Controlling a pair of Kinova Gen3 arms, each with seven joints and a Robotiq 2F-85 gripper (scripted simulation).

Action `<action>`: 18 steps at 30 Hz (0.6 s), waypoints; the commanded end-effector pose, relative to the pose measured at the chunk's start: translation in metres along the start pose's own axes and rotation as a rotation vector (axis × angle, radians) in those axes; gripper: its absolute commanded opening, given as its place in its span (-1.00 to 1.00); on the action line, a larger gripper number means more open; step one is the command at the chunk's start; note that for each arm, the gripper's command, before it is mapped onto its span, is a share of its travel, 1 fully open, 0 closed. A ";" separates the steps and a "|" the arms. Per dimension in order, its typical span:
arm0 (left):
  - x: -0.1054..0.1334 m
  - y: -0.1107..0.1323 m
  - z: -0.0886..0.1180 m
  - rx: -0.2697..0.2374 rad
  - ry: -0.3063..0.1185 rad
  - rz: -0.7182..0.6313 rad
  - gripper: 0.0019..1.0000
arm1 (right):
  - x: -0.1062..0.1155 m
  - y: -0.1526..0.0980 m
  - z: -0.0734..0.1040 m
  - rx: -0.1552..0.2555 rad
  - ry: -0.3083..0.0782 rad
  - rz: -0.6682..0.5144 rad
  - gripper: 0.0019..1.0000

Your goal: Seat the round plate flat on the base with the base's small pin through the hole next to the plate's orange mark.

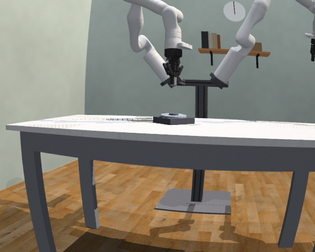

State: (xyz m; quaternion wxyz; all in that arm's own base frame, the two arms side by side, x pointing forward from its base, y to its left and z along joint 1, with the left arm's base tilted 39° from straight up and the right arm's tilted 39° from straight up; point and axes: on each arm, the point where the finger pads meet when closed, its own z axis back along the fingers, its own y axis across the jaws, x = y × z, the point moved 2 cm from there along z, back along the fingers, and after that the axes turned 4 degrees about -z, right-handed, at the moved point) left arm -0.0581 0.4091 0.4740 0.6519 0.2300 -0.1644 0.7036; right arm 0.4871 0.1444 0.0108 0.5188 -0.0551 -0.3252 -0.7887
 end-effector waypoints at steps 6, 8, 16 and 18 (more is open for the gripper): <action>0.000 0.000 0.001 0.000 -0.002 0.001 1.00 | 0.001 0.000 -0.004 -0.002 0.001 -0.187 -0.80; 0.000 0.000 0.001 0.000 -0.002 0.001 1.00 | 0.002 0.000 -0.006 -0.003 0.000 -0.236 -0.80; 0.000 0.000 0.001 0.000 -0.002 0.001 1.00 | 0.004 0.001 -0.010 -0.006 -0.002 -0.396 -0.80; 0.000 0.000 0.001 0.000 -0.002 0.001 1.00 | 0.004 0.001 -0.012 -0.006 -0.003 -0.453 -0.80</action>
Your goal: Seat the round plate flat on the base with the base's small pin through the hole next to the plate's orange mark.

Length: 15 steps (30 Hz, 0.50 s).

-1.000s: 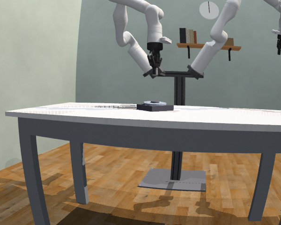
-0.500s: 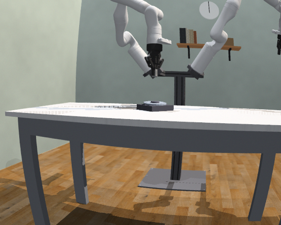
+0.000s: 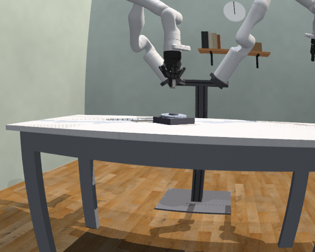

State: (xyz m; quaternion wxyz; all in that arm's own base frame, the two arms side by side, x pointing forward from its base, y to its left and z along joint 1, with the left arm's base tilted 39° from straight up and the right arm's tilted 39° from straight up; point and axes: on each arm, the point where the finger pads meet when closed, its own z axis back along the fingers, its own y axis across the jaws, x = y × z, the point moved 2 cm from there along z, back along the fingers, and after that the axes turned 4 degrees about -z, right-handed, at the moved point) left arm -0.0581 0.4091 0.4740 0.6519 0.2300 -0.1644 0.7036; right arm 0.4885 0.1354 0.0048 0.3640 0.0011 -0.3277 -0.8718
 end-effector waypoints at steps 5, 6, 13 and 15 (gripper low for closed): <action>0.000 0.000 0.001 0.000 -0.002 0.001 1.00 | 0.002 0.001 -0.005 0.000 0.001 -0.235 -0.80; 0.000 0.000 0.001 0.000 -0.002 0.001 1.00 | 0.002 0.002 -0.006 -0.001 0.001 -0.266 -0.80; 0.000 0.000 0.001 0.000 -0.002 0.001 1.00 | 0.003 0.003 -0.010 -0.002 -0.001 -0.430 -0.80; 0.000 0.000 0.001 0.000 -0.002 0.001 1.00 | 0.004 0.004 -0.012 -0.003 -0.002 -0.498 -0.80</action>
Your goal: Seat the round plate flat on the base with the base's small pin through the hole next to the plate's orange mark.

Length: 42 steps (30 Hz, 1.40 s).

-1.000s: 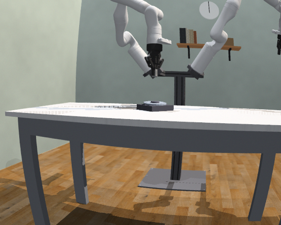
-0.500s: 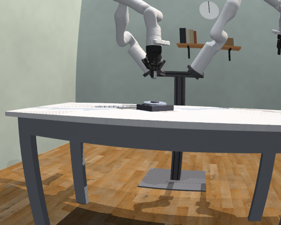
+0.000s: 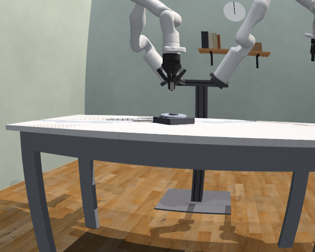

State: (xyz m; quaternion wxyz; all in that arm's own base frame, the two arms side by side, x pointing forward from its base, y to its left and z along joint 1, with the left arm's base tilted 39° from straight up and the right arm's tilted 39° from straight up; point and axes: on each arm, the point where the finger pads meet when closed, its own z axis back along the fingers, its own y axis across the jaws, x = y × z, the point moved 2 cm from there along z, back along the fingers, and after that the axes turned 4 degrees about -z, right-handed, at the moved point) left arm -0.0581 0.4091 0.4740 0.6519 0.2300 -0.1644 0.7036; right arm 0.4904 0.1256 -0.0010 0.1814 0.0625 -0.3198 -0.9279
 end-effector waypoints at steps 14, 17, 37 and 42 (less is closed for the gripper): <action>0.000 0.000 0.001 0.000 -0.002 0.001 1.00 | 0.002 0.006 -0.012 -0.001 0.001 -0.530 -0.80; 0.000 0.000 0.001 0.000 -0.002 0.001 1.00 | 0.002 0.007 -0.015 -0.001 0.000 -0.644 -0.80; 0.000 0.000 0.001 0.000 -0.002 0.001 1.00 | 0.004 0.018 -0.031 -0.002 -0.002 -1.345 -0.80; 0.000 0.000 0.001 0.000 -0.002 0.001 1.00 | 0.004 0.021 -0.035 -0.002 -0.001 -1.539 -0.80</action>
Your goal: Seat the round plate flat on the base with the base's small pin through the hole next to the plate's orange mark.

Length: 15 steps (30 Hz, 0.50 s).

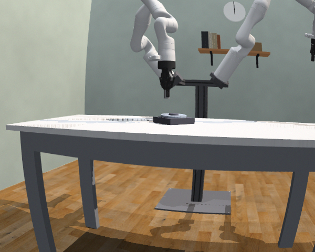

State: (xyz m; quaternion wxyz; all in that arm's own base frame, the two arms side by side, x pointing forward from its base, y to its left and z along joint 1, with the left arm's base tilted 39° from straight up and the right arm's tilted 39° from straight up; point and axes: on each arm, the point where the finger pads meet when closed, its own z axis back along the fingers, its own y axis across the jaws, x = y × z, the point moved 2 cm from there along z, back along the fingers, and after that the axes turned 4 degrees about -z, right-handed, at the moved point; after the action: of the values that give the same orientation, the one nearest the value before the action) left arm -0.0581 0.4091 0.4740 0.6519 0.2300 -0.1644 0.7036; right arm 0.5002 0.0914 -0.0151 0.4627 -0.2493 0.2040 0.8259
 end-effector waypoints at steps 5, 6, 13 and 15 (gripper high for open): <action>0.000 0.000 0.001 0.000 -0.002 0.001 1.00 | -0.003 0.001 -0.004 -0.008 0.006 -0.248 -0.80; 0.000 0.000 0.001 0.000 -0.002 0.001 1.00 | -0.004 0.001 -0.005 -0.009 0.006 -0.286 -0.80; 0.000 0.000 0.001 0.000 -0.002 0.001 1.00 | -0.009 0.001 -0.010 -0.012 0.006 -0.544 -0.80; 0.000 0.000 0.001 0.000 -0.002 0.001 1.00 | -0.010 0.002 -0.012 -0.013 0.006 -0.616 -0.80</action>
State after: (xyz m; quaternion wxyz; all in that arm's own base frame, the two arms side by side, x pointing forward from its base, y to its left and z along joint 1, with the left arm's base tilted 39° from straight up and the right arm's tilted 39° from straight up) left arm -0.0581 0.4091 0.4740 0.6519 0.2300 -0.1644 0.7036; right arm 0.5048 0.0795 -0.0179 0.6510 -0.2941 0.1340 0.6869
